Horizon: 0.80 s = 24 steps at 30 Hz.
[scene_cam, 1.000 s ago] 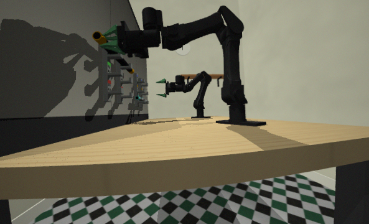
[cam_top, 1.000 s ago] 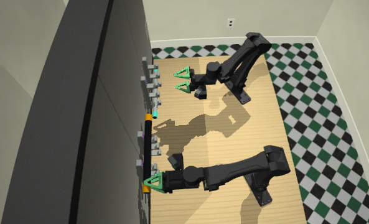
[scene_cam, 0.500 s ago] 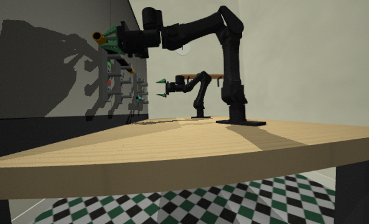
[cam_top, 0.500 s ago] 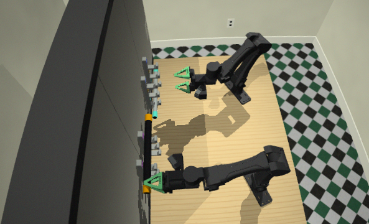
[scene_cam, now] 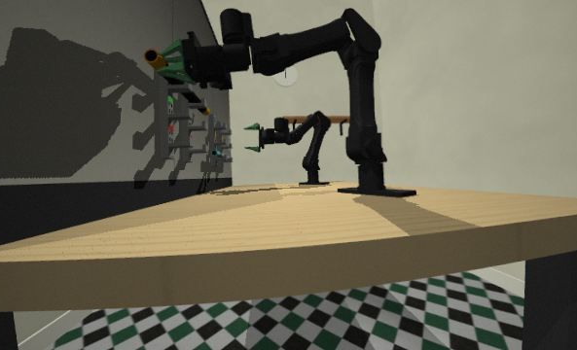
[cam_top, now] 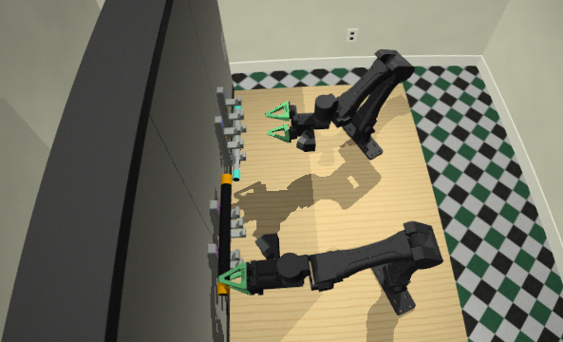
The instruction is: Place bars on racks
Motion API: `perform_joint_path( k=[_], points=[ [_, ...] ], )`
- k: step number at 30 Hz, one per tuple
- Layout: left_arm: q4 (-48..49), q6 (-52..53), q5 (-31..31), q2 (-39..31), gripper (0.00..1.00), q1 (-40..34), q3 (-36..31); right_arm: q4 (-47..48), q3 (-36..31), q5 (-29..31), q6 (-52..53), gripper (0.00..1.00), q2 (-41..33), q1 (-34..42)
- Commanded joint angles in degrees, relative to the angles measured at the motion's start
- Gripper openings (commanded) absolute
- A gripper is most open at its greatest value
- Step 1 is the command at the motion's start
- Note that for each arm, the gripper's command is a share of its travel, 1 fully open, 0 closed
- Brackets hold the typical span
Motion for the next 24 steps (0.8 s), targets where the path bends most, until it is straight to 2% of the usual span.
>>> perform_joint_path(
  k=[1,24],
  points=[
    [-0.2,-0.3,-0.1,-2.1,0.00,-0.3,3.4,0.8,-0.9,0.4,0.0,1.00,0.6,-0.7],
    [-5.2,-0.3,0.0,-2.9,0.00,-0.2,7.5,0.8,-0.9,0.4,0.0,1.00,0.6,-0.7]
  ],
)
